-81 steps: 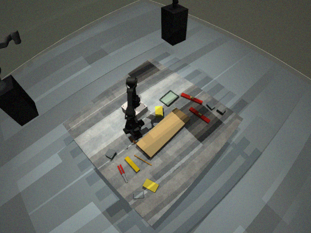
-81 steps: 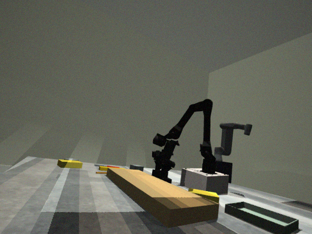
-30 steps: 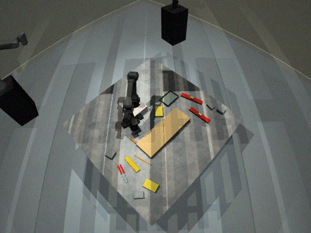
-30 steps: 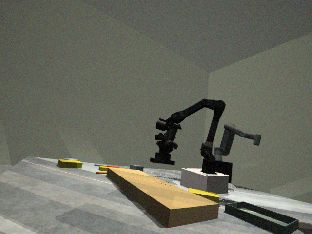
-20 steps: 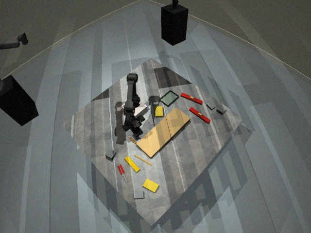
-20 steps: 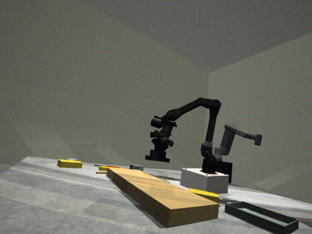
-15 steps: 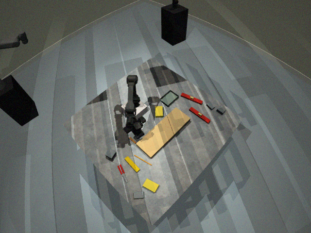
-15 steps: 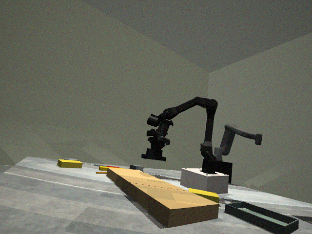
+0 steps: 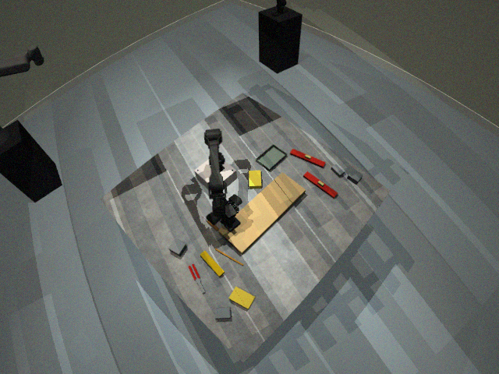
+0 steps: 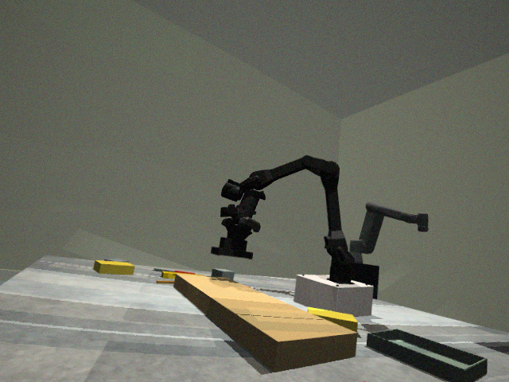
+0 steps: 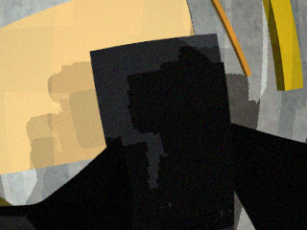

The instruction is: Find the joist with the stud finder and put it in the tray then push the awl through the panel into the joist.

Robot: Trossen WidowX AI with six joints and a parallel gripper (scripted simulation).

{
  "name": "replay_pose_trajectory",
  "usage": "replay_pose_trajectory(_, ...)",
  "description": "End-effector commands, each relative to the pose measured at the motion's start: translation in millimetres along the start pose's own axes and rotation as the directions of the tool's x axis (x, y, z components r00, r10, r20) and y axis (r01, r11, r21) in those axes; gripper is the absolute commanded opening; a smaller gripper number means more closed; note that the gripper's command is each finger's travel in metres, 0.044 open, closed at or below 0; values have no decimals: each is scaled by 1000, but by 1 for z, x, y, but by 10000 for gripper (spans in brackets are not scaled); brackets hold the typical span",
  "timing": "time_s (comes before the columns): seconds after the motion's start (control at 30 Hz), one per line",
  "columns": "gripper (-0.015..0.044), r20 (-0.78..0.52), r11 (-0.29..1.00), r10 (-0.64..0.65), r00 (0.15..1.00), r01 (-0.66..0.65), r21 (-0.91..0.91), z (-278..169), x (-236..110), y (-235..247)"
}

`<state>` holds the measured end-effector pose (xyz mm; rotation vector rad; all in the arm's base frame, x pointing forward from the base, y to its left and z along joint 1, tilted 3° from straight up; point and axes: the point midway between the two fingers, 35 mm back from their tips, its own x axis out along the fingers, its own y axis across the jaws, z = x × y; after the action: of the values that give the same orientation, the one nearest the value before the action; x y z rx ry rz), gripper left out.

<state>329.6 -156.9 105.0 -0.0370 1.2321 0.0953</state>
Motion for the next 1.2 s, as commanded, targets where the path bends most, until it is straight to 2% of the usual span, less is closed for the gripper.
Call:
replay_pose_trajectory(0.0, 0, 7, 1000, -2, 1000, 2, -16, 17, 2, 0)
replay_pose_trajectory(0.3, 0, 10, 998, 13, 1000, -12, -64, 51, 13, 6)
replay_pose_trajectory(1.17, 0, 10, 998, 13, 1000, -12, -64, 40, 60, 5)
